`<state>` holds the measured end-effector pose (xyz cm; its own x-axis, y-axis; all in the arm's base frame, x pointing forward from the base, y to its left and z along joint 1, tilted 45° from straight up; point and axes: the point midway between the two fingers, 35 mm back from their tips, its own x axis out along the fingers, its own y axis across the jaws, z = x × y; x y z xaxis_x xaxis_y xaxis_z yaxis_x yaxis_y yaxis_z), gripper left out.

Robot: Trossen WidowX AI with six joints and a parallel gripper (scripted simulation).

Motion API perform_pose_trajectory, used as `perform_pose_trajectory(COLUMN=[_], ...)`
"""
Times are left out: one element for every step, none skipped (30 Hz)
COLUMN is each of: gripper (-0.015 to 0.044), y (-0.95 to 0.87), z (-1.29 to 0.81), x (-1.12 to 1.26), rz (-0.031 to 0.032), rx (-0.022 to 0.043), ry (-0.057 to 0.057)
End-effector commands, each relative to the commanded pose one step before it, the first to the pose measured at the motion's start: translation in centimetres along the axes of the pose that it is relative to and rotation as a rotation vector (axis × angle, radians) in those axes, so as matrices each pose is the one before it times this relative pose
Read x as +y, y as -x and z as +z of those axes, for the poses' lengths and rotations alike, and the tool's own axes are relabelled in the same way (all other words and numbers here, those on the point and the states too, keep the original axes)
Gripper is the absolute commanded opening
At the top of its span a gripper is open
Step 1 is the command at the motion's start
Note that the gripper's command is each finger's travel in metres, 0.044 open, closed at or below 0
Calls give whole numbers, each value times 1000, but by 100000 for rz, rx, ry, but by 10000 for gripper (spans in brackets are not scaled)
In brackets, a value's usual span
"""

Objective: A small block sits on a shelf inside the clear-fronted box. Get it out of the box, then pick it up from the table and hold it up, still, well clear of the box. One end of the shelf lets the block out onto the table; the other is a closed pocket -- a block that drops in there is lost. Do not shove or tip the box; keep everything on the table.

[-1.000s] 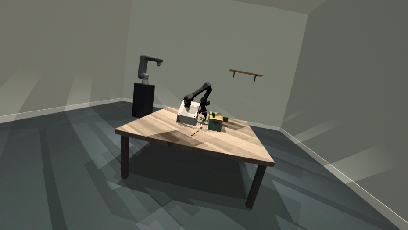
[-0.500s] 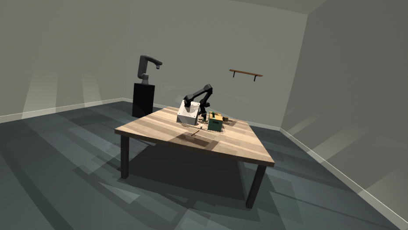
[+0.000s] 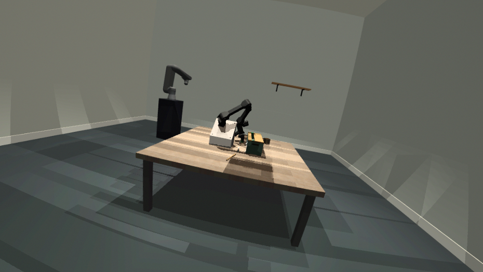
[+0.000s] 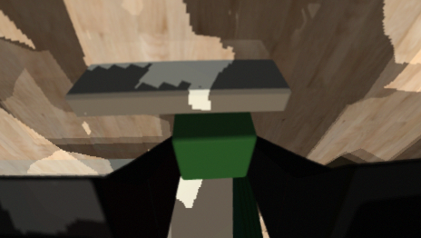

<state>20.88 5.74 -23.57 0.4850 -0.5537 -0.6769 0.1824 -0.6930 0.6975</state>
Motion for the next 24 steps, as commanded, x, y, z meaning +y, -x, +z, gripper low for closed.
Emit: perform_pose_trajectory(gripper=[0,0,0,0,0,0,0,0,0,0,0,0,0,0,0,0,0,0,0,0,0,0,0,0], y=[1361,433,442,450,458,466,474,481,400,242,81,0,46,138,230,279,279,279,279,279,279,278,278,278], z=[-824,-212,-204,-196,-188,-180,-172,-164,-128,-74,-24,0,-35,-105,-172,-203,-197,-190,-184,-177,-170,-164,-157,-150], x=[-234,-29,-22,-15,-7,1,10,18,21,16,6,0,17,52,89,111,114,118,121,124,126,129,131,133], rz=[-760,-76,-60,-43,-26,-9,7,24,32,25,9,0,-100,-299,-498,-604,-604,-603,-602,-602,-600,-599,-598,-596], rx=[508,-15,-14,-13,-11,-8,-5,-2,1,2,1,0,8,27,50,71,82,92,103,114,125,135,146,157], ry=[-431,-53,-53,-54,-55,-56,-58,-59,-50,-30,-10,0,194,584,974,1182,1184,1186,1188,1191,1193,1195,1197,1199])
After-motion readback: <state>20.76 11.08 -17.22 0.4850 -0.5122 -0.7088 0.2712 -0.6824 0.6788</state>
